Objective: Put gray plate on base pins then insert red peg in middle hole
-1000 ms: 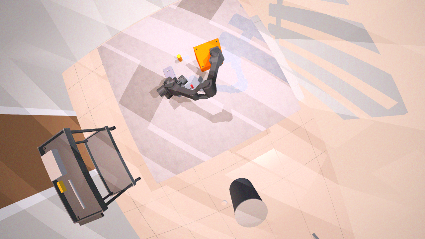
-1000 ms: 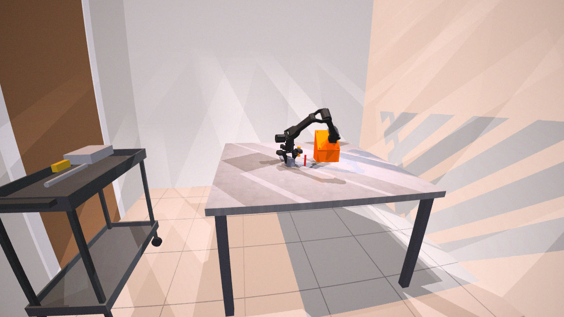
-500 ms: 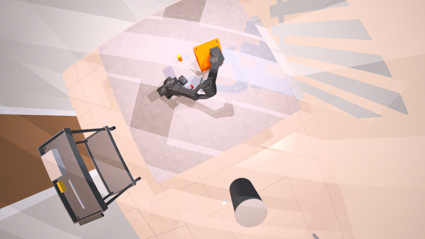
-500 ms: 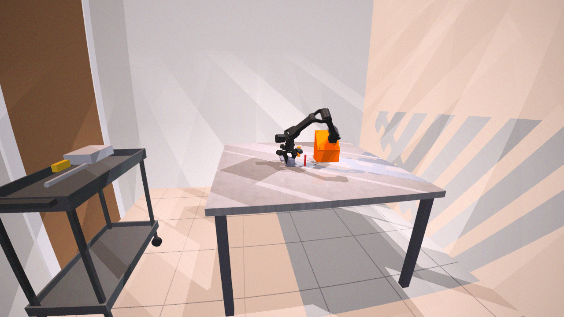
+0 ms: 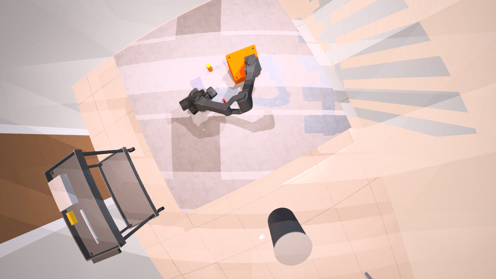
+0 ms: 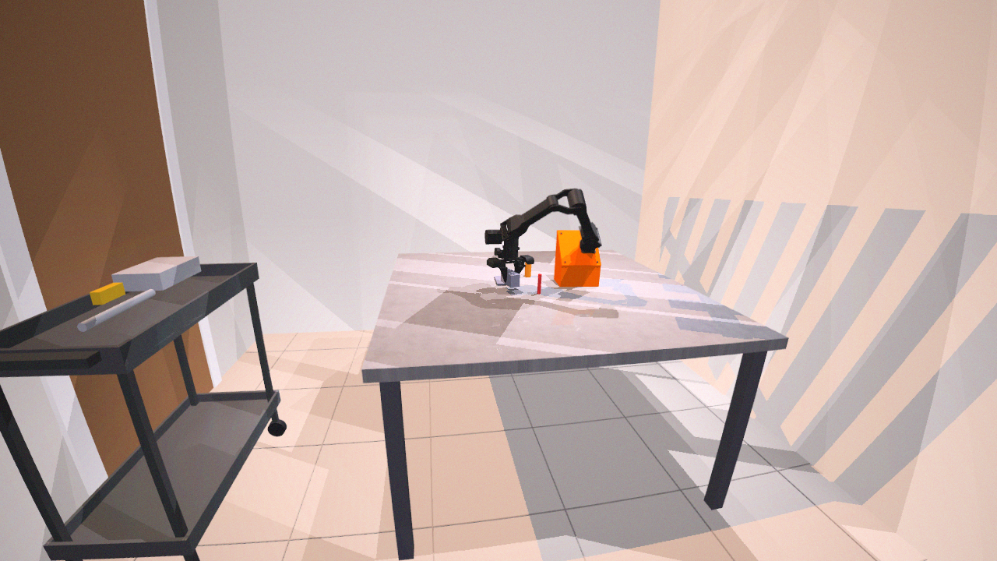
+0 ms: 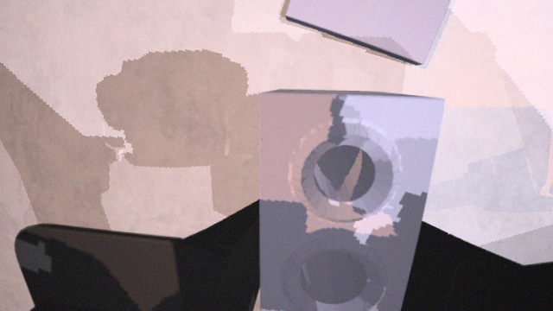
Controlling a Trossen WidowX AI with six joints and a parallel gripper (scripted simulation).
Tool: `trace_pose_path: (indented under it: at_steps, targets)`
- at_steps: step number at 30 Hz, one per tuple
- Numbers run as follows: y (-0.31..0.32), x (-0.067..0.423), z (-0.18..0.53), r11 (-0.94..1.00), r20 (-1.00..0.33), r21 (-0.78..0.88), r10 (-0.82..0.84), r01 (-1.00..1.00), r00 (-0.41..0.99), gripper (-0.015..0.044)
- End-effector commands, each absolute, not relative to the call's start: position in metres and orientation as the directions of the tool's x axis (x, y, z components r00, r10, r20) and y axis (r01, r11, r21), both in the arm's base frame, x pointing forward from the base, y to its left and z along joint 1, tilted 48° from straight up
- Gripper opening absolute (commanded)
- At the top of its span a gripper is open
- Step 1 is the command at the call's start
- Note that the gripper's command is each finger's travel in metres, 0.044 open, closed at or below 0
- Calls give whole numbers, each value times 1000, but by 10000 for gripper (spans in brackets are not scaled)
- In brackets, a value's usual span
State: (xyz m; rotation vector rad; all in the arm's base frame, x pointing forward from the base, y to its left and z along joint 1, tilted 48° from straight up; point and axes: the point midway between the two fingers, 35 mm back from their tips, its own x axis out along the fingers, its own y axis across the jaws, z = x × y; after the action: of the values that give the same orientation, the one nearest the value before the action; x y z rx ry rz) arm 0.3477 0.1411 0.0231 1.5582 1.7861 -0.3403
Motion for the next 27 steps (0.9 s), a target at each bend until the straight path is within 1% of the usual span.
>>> trace_pose_path:
  at_steps: [1,27]
  targets:
    - [134,351,31,237,-670,268,742,934,4,0]
    - [75,353,88,237,-669,268,744,934,3,0]
